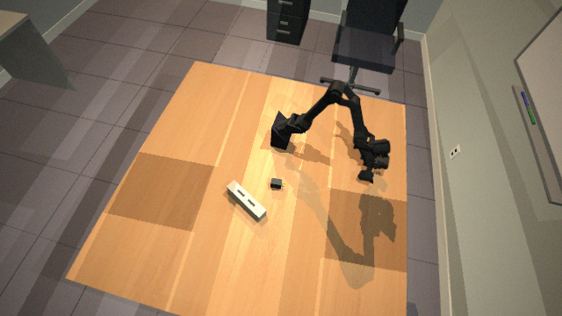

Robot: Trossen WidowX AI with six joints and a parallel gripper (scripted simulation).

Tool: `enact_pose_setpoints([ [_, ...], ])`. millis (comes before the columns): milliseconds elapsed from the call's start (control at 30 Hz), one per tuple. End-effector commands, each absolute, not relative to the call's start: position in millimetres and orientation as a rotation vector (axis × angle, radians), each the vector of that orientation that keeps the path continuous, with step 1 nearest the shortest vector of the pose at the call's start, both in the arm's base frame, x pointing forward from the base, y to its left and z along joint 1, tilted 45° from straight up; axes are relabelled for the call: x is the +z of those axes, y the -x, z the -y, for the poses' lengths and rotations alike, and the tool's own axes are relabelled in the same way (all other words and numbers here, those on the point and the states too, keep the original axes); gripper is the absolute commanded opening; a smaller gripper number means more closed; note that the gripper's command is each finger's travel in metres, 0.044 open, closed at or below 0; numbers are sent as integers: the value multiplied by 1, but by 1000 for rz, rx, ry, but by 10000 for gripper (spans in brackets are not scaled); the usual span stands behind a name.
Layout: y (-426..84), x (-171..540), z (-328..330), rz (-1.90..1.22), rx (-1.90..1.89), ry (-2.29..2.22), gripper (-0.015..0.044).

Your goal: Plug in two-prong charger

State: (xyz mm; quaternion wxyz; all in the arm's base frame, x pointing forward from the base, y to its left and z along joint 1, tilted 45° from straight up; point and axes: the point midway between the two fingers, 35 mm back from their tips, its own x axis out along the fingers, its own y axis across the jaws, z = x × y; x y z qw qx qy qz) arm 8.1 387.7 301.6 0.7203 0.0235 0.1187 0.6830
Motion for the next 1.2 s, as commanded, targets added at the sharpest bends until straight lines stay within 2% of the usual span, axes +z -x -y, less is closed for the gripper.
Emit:
enact_pose_setpoints([
  [0,-21,297,-387,-260,1484,-23,440],
  [1167,-161,263,-353,-280,1205,206,440],
])
